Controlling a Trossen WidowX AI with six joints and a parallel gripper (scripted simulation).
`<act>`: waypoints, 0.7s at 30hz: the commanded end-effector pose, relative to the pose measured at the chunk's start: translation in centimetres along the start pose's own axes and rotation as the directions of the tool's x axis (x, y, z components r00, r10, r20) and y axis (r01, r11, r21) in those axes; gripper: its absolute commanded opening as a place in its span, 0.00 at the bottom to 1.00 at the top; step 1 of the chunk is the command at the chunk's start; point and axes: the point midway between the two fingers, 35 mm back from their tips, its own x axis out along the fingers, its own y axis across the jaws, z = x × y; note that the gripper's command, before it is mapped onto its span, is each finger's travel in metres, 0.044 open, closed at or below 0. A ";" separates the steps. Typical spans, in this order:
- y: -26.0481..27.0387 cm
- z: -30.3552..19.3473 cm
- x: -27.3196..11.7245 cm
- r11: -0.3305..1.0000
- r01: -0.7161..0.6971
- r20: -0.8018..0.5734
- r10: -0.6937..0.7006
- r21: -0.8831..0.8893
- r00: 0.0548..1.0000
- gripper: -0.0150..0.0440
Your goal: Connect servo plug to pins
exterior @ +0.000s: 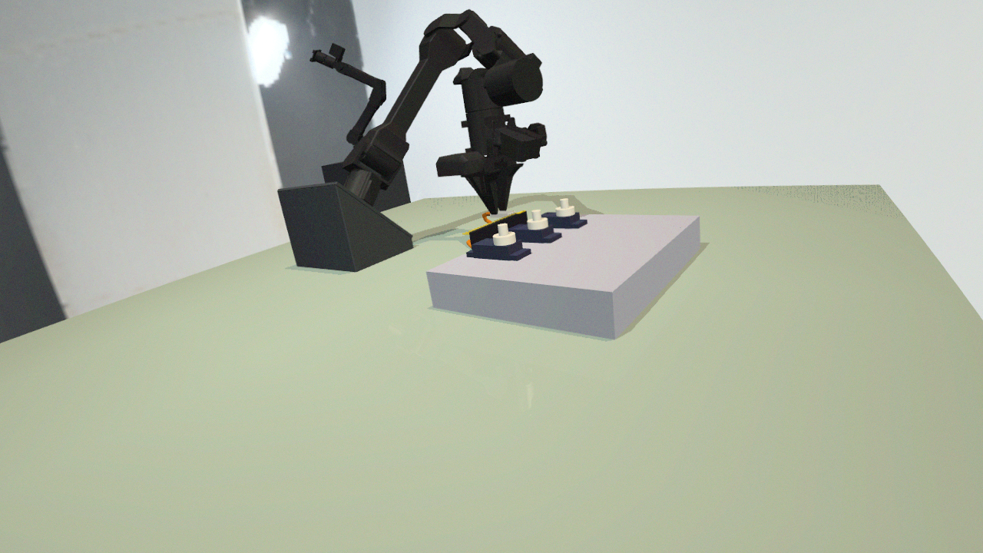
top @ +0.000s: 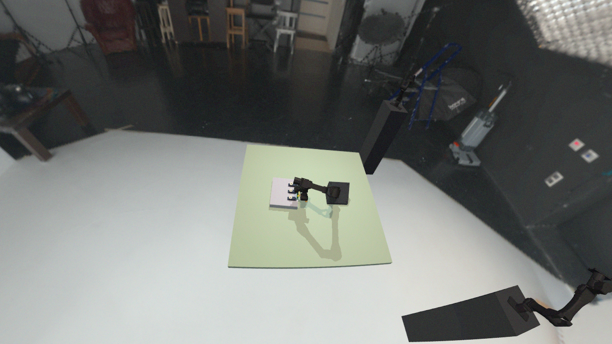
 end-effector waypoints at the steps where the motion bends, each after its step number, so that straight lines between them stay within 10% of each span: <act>1: 0.1 0.4 -0.1 1.000 -0.003 0.004 0.003 0.001 1.000 0.25; 21: 0.1 1.7 0.0 1.000 -0.003 0.004 0.003 0.000 1.000 0.25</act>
